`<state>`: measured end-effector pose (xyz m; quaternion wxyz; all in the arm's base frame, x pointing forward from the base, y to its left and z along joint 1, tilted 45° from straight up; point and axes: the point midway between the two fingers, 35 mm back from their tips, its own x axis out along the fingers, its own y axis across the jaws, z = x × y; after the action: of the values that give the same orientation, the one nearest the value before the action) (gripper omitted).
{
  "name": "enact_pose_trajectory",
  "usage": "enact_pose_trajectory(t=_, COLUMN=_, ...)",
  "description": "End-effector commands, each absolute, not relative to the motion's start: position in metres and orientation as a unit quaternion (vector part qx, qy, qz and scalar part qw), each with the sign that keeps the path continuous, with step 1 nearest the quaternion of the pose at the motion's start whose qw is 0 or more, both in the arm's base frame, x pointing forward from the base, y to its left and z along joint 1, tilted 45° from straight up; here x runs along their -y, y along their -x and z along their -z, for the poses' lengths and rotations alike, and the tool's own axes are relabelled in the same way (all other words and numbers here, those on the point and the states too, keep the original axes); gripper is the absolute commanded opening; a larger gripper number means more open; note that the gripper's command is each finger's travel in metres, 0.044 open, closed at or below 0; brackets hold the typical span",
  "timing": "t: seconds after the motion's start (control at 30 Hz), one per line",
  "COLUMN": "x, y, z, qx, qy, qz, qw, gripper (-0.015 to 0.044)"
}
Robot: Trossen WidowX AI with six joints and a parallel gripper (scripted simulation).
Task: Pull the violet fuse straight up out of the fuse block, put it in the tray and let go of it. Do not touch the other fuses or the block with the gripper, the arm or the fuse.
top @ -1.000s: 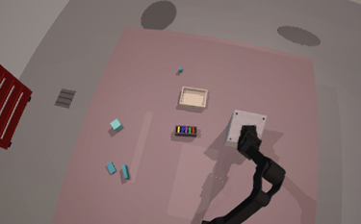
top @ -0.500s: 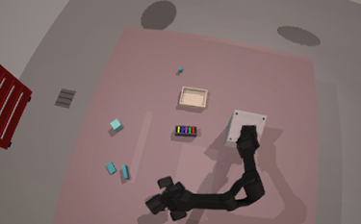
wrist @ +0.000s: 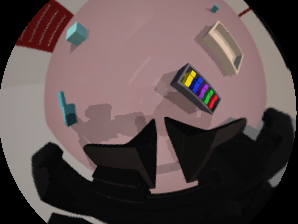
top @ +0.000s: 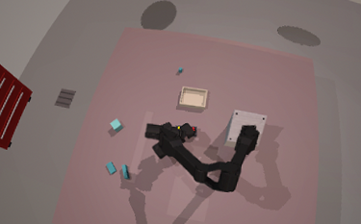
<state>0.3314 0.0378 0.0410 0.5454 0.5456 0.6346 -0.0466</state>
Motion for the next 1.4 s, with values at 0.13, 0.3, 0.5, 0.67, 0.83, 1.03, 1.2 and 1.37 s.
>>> enact_pose_trajectory(t=0.13, x=0.028, y=-0.282, z=0.013, qx=-0.602, qy=-0.695, qz=0.247, qw=0.307, gripper=0.0063)
enact_pose_trajectory(t=0.3, x=0.029, y=-0.281, z=0.013, qx=-0.600, qy=-0.697, qz=0.251, qw=0.301, gripper=0.0063)
enact_pose_trajectory(t=0.5, x=0.029, y=-0.284, z=0.015, qx=-0.600, qy=-0.697, qz=0.251, qw=0.301, gripper=0.0063)
enact_pose_trajectory(t=0.67, x=0.026, y=-0.285, z=0.018, qx=-0.600, qy=-0.697, qz=0.251, qw=0.301, gripper=0.0063)
enact_pose_trajectory(t=0.83, x=0.022, y=-0.285, z=0.021, qx=-0.600, qy=-0.697, qz=0.251, qw=0.301, gripper=0.0063)
enact_pose_trajectory(t=1.03, x=0.018, y=-0.286, z=0.026, qx=-0.600, qy=-0.697, qz=0.251, qw=0.301, gripper=0.0063)
enact_pose_trajectory(t=1.2, x=0.015, y=-0.287, z=0.029, qx=-0.600, qy=-0.697, qz=0.251, qw=0.301, gripper=0.0063)
enact_pose_trajectory(t=1.37, x=0.012, y=-0.288, z=0.032, qx=-0.600, qy=-0.697, qz=0.251, qw=0.301, gripper=0.0063)
